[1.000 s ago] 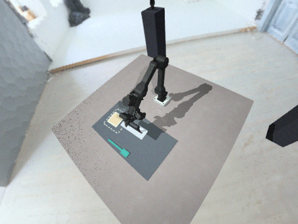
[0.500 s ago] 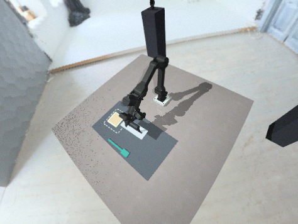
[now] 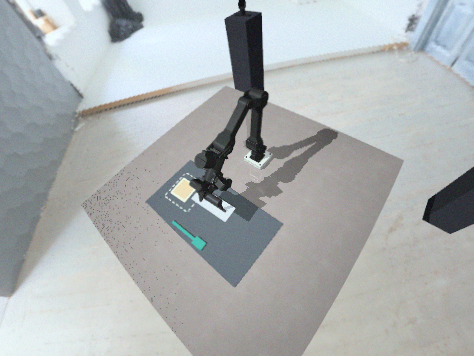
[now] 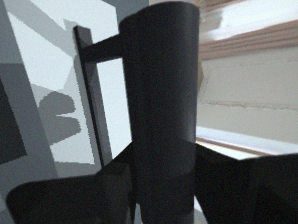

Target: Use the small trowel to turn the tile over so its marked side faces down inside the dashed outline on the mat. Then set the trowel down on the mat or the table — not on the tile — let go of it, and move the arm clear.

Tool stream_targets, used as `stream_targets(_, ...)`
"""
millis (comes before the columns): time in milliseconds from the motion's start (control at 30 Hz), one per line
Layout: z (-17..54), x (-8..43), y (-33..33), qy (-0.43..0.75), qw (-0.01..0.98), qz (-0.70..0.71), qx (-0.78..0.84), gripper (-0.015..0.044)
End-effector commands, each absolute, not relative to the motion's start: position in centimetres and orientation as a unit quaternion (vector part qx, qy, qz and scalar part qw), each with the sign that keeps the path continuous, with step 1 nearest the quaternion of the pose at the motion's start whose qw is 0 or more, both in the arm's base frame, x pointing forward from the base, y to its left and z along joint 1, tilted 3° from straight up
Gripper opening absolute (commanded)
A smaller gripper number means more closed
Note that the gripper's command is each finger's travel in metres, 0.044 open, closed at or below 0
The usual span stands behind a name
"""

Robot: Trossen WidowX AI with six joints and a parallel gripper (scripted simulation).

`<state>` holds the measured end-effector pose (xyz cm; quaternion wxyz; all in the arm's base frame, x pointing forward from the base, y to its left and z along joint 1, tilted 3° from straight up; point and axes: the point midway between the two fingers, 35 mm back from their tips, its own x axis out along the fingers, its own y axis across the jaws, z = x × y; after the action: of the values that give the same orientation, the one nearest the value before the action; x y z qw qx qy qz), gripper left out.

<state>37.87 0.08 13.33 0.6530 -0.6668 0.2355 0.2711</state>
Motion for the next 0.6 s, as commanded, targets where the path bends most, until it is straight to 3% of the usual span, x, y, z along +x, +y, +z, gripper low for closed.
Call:
stream_targets(0,13.3,37.9,0.1,0.235,0.653,0.271,-0.667,0.0)
stream_targets(567,11.9,38.9,2.5,0.327,0.686,0.279,-0.587,0.0)
